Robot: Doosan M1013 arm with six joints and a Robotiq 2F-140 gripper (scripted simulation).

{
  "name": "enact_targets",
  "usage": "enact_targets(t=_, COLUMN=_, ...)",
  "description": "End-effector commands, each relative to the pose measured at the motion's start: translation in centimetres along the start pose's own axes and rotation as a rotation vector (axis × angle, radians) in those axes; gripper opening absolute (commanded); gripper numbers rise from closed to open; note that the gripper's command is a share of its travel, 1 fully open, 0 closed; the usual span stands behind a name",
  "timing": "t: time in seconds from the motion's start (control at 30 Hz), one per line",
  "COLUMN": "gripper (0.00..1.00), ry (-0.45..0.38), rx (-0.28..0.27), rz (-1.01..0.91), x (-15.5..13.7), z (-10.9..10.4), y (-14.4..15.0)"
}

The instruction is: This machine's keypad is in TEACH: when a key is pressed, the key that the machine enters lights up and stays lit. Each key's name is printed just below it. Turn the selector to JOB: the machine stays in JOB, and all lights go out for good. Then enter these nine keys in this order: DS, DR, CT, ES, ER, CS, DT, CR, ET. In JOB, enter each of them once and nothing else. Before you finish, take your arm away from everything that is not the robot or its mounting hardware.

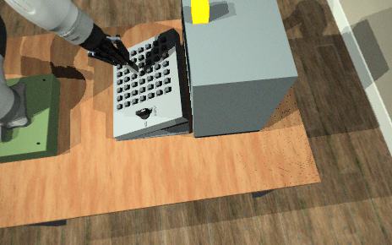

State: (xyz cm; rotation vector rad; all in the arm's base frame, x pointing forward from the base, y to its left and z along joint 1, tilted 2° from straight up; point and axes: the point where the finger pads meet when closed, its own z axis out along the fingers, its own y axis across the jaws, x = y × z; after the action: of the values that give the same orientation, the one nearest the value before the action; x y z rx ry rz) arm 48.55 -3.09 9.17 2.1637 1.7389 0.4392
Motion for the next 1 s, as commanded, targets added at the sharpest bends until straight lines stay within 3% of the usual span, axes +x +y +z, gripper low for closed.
enact_targets(t=0.0, gripper=0.00, ry=0.000, rx=0.000, rz=0.000, x=0.0, z=0.2, y=0.0)
enact_targets(t=0.3, gripper=0.00, ry=0.000, rx=0.000, rz=0.000, x=0.0, z=1.4, y=0.0)
enact_targets(t=0.97, gripper=0.00, ry=0.000, rx=0.000, rz=0.000, x=0.0, z=1.5, y=0.0)
